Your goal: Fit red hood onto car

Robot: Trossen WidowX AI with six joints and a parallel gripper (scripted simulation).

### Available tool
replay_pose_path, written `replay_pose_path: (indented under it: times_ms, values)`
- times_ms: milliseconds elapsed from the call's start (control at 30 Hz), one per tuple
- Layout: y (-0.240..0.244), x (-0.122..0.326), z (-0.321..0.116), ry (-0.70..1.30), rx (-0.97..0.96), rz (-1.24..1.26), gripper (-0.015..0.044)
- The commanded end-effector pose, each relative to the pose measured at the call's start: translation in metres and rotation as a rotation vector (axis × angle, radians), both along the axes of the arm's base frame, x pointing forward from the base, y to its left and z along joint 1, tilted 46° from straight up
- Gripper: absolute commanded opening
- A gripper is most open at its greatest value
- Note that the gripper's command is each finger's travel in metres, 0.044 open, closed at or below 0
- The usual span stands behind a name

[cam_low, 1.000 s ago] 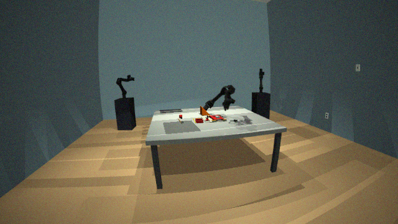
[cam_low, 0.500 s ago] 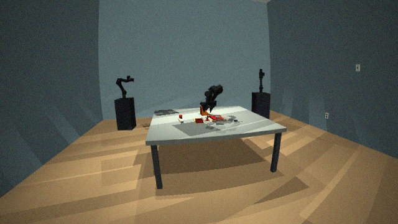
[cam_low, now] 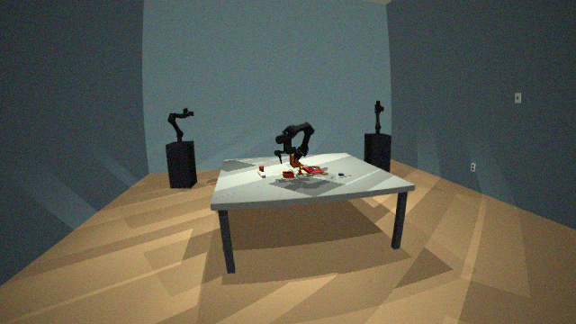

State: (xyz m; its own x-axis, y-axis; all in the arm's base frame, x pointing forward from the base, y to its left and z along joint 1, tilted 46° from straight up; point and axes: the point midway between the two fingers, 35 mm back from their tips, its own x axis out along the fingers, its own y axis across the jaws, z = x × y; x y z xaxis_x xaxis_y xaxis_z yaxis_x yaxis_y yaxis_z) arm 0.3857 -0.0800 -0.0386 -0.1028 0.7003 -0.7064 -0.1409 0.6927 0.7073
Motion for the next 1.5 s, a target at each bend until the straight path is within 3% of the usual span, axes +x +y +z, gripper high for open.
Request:
replay_pose_path:
  times_ms: [0, 1467]
  values:
    - [0.001, 0.000, 0.000, 0.007, 0.004, -0.010, 0.0440]
    - [0.024, -0.003, -0.021, 0.007, 0.004, -0.010, 0.0440]
